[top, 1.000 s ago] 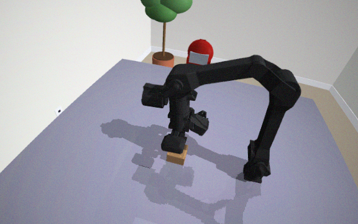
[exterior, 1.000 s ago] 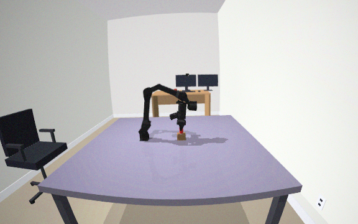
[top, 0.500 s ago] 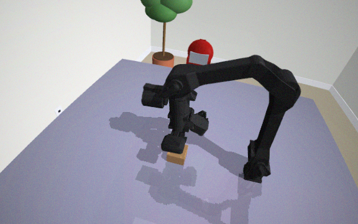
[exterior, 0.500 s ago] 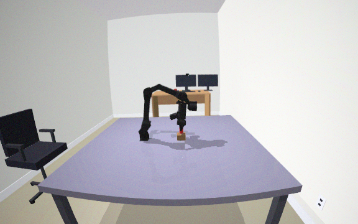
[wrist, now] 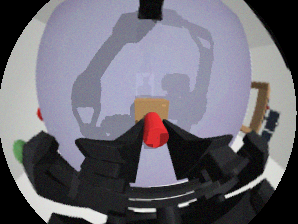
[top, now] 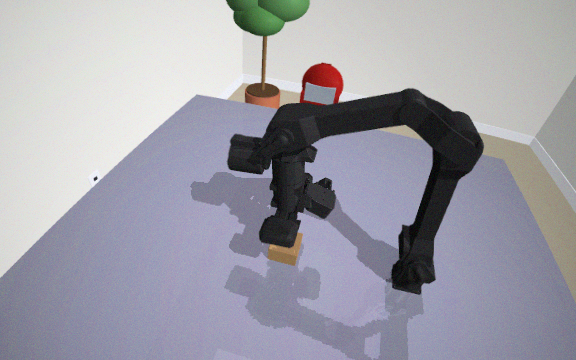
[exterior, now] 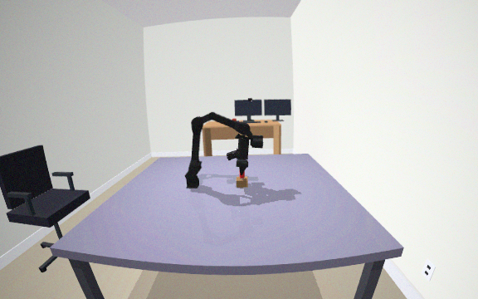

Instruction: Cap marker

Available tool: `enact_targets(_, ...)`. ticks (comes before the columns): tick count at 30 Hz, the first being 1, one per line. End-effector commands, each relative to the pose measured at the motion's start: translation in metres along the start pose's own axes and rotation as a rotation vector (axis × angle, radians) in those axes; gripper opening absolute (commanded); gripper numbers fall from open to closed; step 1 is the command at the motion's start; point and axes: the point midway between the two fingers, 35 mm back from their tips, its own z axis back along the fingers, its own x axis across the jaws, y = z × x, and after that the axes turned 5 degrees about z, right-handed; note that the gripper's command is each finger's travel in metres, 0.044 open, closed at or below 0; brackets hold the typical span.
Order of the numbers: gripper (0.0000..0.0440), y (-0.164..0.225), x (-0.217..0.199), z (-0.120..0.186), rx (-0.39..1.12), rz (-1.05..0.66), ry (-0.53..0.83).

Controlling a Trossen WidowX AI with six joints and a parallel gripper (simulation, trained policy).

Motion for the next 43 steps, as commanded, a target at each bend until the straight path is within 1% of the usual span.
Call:
enact_targets(1,0.0122,-0.005,0.003,-0.018,-0.049,-0.002,-0.01)
enact_targets(12,0.0137,-0.005,0.004,-0.02,-0.044,-0.003,-0.015)
enact_targets(15,0.0168,-0.011,0.001,-0.021,-0.059,-0.002,-0.004)
enact_targets(17,0.0202,-0.016,0.0,-0.02,-0.065,-0.002,0.005)
enact_targets(26,0.0434,-0.023,-0.004,-0.015,-0.037,0.0,0.019)
enact_targets(27,0.044,-0.022,-0.004,-0.013,-0.027,0.0,0.02)
enact_targets(34,0.044,-0.018,-0.006,0.002,0.042,0.001,0.027)
enact_targets(43,0.044,-0.014,-0.007,0.032,0.122,0.001,0.034)
